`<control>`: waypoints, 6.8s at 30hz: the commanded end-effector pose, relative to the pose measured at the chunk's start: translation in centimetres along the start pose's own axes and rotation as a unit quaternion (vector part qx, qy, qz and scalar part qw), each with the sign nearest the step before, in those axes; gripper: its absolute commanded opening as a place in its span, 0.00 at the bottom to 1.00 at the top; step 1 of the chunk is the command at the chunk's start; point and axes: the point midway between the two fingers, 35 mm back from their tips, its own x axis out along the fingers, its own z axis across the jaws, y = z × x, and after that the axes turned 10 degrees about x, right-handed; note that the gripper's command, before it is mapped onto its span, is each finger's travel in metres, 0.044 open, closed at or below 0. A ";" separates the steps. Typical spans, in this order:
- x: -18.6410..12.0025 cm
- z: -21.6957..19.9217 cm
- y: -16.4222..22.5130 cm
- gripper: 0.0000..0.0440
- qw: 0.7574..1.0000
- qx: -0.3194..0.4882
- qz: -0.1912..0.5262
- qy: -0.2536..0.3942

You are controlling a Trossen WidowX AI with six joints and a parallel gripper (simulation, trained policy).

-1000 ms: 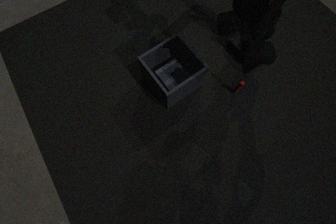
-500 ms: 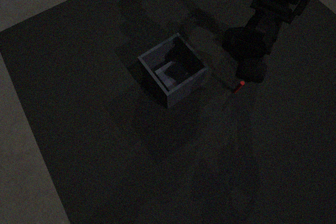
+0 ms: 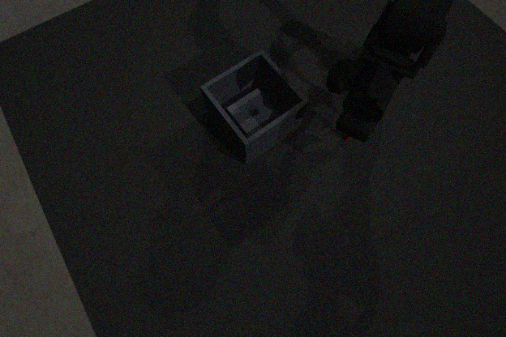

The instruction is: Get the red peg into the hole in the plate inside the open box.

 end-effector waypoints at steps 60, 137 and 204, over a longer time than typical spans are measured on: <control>0.0 6.0 1.5 0.00 0.987 0.059 0.058 -0.139; -5.3 10.7 -16.8 0.00 0.987 0.084 -0.039 -0.132; -9.2 15.1 -19.4 0.56 0.974 0.043 0.111 -0.194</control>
